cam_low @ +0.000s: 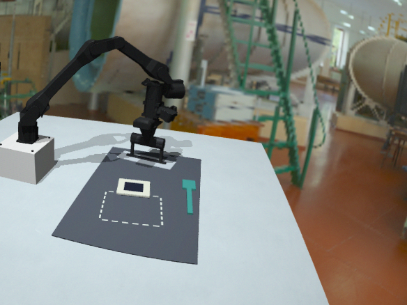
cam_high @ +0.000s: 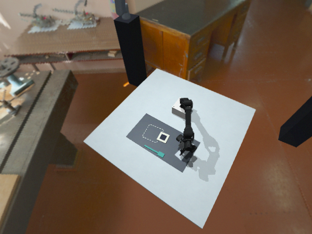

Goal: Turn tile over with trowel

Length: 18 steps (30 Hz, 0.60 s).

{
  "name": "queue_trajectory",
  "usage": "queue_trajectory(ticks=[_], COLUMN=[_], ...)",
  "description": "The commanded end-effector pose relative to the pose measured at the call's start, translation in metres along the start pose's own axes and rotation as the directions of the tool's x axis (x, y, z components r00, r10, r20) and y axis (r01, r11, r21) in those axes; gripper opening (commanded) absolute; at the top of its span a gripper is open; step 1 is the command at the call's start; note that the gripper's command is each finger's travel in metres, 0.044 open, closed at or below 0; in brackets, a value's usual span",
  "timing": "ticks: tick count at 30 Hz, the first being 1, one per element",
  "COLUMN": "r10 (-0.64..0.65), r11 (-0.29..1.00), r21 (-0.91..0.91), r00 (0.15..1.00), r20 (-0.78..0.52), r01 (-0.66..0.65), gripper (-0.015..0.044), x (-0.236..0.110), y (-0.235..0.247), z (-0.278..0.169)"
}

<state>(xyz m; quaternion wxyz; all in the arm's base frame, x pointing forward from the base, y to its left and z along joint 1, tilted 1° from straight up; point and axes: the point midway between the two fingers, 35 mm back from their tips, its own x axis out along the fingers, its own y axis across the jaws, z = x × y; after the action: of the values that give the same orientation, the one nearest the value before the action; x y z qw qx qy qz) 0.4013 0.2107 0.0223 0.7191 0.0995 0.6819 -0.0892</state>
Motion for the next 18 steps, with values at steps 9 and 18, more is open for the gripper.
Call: queue_trajectory(ticks=[9, 18], r10=[0.006, 0.006], r11=[0.944, 0.825], r21=[-0.330, -0.565], r00=[1.000, 1.000], r20=[0.002, 0.002], r01=[-0.004, -0.003], gripper=[0.0130, 0.0130], x=[0.0007, 0.0007], y=[0.0013, 0.0013], z=[0.0007, 0.0007])
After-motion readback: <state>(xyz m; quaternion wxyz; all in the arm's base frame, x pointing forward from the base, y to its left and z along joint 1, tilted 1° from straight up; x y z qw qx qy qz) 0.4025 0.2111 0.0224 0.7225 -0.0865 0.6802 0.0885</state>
